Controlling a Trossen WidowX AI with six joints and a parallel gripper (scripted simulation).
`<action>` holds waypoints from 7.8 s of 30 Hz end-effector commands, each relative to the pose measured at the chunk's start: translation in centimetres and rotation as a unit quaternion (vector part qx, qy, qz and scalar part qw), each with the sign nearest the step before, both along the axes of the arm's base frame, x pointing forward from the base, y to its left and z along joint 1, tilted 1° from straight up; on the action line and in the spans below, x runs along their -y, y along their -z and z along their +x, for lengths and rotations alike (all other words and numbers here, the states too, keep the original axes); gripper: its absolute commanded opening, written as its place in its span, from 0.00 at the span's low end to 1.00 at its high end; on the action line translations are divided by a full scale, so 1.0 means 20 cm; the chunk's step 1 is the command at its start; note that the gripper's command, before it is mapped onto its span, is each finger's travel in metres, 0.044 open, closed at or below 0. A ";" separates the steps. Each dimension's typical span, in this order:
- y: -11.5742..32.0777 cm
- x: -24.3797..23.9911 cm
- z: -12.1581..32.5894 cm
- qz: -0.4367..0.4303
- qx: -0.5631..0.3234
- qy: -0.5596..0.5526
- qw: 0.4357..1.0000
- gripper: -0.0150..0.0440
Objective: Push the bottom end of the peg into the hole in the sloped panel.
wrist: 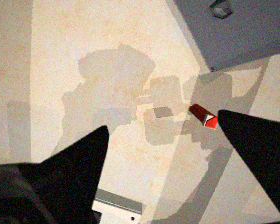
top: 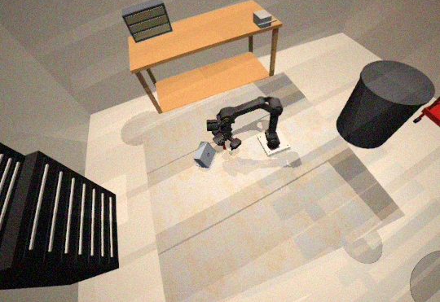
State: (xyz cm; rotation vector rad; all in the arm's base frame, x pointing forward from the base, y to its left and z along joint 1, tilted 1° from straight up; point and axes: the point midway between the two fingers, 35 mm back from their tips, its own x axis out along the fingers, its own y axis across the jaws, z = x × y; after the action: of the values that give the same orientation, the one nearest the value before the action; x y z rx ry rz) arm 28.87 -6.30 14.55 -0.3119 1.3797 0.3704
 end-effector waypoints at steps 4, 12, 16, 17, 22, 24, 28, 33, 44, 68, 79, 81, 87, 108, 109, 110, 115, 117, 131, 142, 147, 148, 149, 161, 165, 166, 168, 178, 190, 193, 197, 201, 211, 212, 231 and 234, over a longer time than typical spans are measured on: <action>0.07 0.14 0.02 -0.016 -0.028 0.082 0.996 1.00; 0.15 0.30 0.03 -0.032 -0.062 0.176 0.982 1.00; 0.17 0.33 0.03 -0.035 -0.067 0.192 0.978 1.00; 0.17 0.33 0.03 -0.035 -0.067 0.192 0.978 1.00; 0.20 0.33 0.03 -0.035 -0.067 0.192 0.978 1.00; 0.22 0.33 0.03 -0.035 -0.067 0.192 0.978 1.00; 0.25 0.34 0.04 -0.035 -0.067 0.192 0.978 1.00; 0.29 0.34 0.04 -0.035 -0.067 0.192 0.978 1.00; 0.38 0.34 0.04 -0.035 -0.067 0.192 0.978 1.00; 0.47 0.34 0.04 -0.033 -0.065 0.192 0.979 0.60; 0.47 0.34 0.04 -0.033 -0.065 0.192 0.979 0.28; 0.47 0.34 0.04 -0.033 -0.065 0.192 0.979 0.25; 0.44 0.34 0.05 -0.033 -0.065 0.192 0.979 0.25; 0.07 0.32 0.05 -0.036 -0.067 0.191 0.979 0.25; 0.07 0.32 0.05 -0.037 -0.067 0.189 0.979 0.25; 0.07 0.32 0.05 -0.039 -0.066 0.186 0.980 0.25; 0.09 0.31 0.07 -0.055 -0.060 0.155 0.984 0.25; 0.10 0.31 0.07 -0.062 -0.057 0.142 0.986 0.25; 0.14 0.27 0.11 -0.114 -0.041 0.047 0.992 0.25; 0.16 0.23 0.14 -0.154 -0.030 -0.025 0.987 0.25; 0.17 0.22 0.15 -0.173 -0.025 -0.058 0.983 0.25; 0.18 0.21 0.15 -0.176 -0.024 -0.064 0.982 0.25; 0.18 0.21 0.15 -0.180 -0.023 -0.071 0.981 0.25; 0.20 0.17 0.18 -0.224 -0.014 -0.146 0.964 0.25; 0.21 0.15 0.19 -0.238 -0.012 -0.170 0.956 0.25; 0.21 0.15 0.19 -0.242 -0.011 -0.176 0.954 0.25; 0.21 0.14 0.19 -0.249 -0.010 -0.188 0.950 0.25; 0.23 0.11 0.21 -0.285 -0.006 -0.246 0.927 0.25; 0.24 0.06 0.22 -0.327 -0.002 -0.310 0.893 0.25; 0.24 0.05 0.23 -0.337 -0.002 -0.326 0.883 0.25; 0.24 0.03 0.23 -0.350 -0.001 -0.346 0.870 0.25; 0.25 0.01 0.23 -0.364 -0.001 -0.365 0.857 0.25; 0.25 -0.03 0.24 -0.397 -0.002 -0.411 0.821 0.25; 0.25 -0.03 0.24 -0.400 -0.003 -0.416 0.817 0.25; 0.25 -0.11 0.23 -0.458 -0.010 -0.491 0.741 0.25; 0.25 -0.13 0.23 -0.467 -0.011 -0.501 0.728 0.25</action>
State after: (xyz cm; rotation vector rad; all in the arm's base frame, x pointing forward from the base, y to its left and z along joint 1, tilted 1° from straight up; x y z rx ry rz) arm 33.65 -3.92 9.58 -1.9120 1.2127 0.5144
